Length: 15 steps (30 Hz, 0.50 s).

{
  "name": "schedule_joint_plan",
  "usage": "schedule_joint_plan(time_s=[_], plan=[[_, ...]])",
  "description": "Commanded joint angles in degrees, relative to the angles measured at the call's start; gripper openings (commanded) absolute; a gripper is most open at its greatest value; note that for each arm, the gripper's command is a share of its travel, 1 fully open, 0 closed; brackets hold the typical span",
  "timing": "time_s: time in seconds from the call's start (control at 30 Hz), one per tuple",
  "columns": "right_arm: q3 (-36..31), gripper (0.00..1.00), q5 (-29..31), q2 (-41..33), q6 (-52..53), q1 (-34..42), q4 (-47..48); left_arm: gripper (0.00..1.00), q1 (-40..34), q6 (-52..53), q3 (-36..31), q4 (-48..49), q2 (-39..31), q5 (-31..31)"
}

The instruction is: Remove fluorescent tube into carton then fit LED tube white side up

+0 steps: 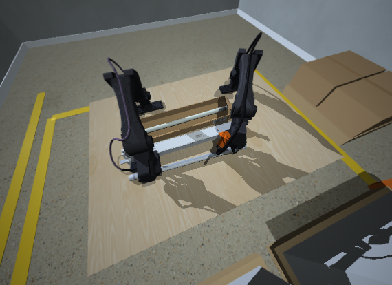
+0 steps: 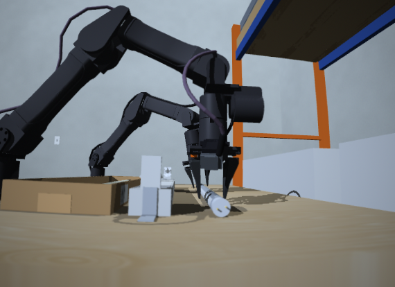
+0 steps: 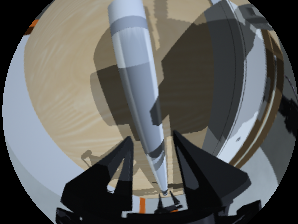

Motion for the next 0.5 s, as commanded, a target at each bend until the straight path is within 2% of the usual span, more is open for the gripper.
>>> schedule_joint_plan(time_s=[0.0, 0.47], plan=[[0.37, 0.49, 0.1, -0.58, -0.38, -0.48, 0.41, 0.11, 0.29, -0.07, -0.27, 0.86, -2.23, 0.18], [0.37, 0.49, 0.1, -0.58, -0.38, -0.48, -0.12, 0.11, 0.29, -0.12, 0.74, 0.71, -1.25, 0.25]])
